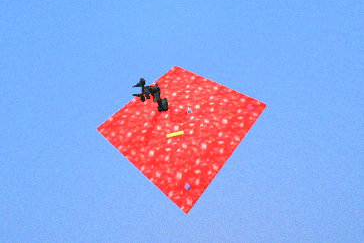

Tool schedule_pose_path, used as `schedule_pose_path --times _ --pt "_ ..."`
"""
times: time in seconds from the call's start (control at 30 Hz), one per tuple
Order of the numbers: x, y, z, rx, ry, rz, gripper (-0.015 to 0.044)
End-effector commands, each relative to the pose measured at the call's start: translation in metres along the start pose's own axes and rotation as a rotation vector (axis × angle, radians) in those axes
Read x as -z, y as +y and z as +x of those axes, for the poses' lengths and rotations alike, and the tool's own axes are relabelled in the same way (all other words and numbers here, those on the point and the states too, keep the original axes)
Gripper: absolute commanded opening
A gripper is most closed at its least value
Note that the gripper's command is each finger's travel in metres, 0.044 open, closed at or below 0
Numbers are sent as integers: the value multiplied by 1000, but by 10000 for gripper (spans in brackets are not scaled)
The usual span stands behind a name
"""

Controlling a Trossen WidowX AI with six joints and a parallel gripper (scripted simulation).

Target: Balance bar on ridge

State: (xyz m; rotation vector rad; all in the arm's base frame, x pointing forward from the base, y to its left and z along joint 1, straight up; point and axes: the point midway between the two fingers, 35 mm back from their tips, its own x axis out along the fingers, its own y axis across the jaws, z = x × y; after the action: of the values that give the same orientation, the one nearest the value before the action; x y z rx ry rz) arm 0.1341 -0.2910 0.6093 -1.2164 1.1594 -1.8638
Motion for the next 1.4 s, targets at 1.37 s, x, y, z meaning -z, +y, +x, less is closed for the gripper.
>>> schedule_pose_path --times 1.37 --pt "273 -191 -75 729 636 -40 315"
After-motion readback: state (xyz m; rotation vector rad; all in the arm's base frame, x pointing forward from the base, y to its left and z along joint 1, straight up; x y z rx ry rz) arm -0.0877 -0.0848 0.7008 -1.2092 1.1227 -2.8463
